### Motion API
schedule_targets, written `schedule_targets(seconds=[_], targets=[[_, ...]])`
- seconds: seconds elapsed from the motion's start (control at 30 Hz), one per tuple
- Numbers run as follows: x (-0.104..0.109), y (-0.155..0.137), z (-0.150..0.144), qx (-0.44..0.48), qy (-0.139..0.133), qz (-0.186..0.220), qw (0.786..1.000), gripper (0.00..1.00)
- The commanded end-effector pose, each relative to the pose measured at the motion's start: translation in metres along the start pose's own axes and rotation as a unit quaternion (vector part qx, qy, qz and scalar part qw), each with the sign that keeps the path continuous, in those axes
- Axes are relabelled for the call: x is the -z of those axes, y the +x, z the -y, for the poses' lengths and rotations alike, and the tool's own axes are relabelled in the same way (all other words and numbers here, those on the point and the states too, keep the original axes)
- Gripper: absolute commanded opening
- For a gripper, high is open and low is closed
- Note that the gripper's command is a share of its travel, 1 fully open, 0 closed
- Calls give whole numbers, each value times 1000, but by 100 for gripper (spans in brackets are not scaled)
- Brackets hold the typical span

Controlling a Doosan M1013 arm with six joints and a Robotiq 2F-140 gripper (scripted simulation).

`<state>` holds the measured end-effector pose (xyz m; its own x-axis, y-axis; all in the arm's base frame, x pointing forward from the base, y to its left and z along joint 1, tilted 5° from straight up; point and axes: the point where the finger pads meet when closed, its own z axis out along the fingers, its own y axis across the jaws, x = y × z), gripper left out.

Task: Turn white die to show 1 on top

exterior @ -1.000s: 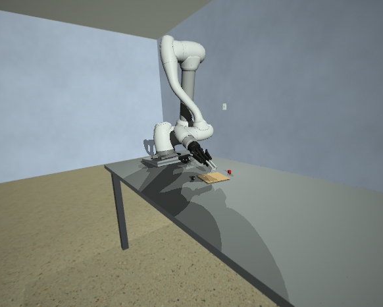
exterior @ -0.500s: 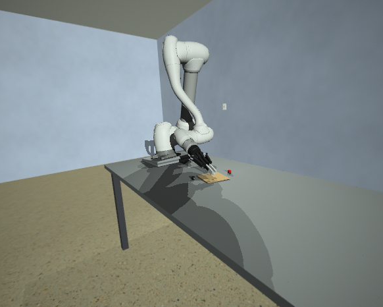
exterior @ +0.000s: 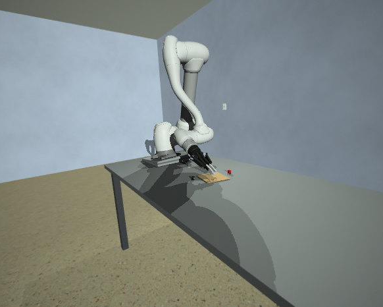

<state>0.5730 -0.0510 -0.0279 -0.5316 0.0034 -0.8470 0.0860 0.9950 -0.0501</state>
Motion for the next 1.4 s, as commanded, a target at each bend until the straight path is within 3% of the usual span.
schedule_targets(seconds=[0.0, 1.37], targets=[[0, 0, 0, 0, 0, 0, 1000, 7], [-5, 9, 0, 0, 0, 0, 1000, 7]])
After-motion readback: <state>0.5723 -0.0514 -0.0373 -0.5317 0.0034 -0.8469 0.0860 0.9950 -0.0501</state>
